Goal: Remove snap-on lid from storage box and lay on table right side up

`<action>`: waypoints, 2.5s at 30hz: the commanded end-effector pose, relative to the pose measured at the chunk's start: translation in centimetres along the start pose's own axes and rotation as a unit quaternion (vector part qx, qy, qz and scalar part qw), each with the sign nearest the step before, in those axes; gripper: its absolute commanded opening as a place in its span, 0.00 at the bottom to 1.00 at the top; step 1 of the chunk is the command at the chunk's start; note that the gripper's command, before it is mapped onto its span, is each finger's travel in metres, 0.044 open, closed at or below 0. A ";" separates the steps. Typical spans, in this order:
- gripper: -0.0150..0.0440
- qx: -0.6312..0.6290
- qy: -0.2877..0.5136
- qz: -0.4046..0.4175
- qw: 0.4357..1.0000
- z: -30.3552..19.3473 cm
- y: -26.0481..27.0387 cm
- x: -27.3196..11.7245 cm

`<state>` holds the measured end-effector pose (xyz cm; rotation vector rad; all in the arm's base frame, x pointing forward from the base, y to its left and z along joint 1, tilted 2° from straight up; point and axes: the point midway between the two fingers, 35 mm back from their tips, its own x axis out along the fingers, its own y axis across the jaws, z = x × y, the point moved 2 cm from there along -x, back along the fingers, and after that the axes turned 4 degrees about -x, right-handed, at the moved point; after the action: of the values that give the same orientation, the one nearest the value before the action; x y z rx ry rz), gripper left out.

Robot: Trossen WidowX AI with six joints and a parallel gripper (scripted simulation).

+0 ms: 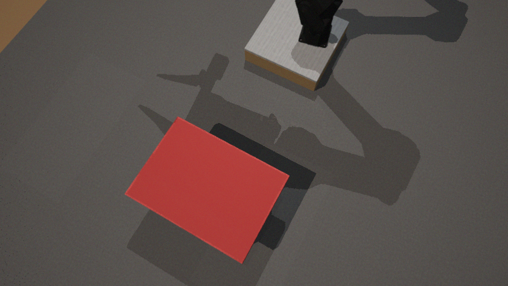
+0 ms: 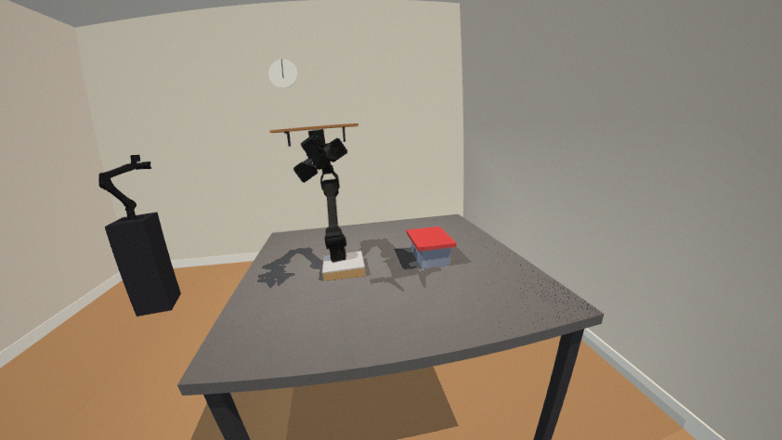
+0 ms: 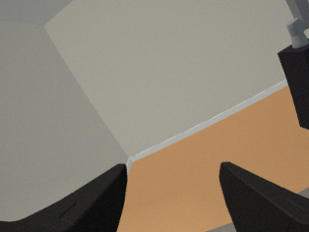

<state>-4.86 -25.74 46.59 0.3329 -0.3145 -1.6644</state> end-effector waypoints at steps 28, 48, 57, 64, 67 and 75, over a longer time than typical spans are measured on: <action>0.65 0.191 0.563 0.177 0.784 -33.0 15.8 -14.0; 0.65 0.162 0.649 0.160 0.726 -37.4 14.9 -20.5; 0.65 0.160 0.652 0.156 0.725 -41.5 13.0 -20.5; 0.65 0.160 0.652 0.156 0.725 -42.2 12.6 -20.5; 0.65 0.160 0.652 0.156 0.725 -42.3 12.7 -20.5; 0.65 0.159 0.652 0.156 0.725 -43.3 13.3 -20.4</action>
<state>26.40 -7.54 13.58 1.5079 0.4073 -0.6948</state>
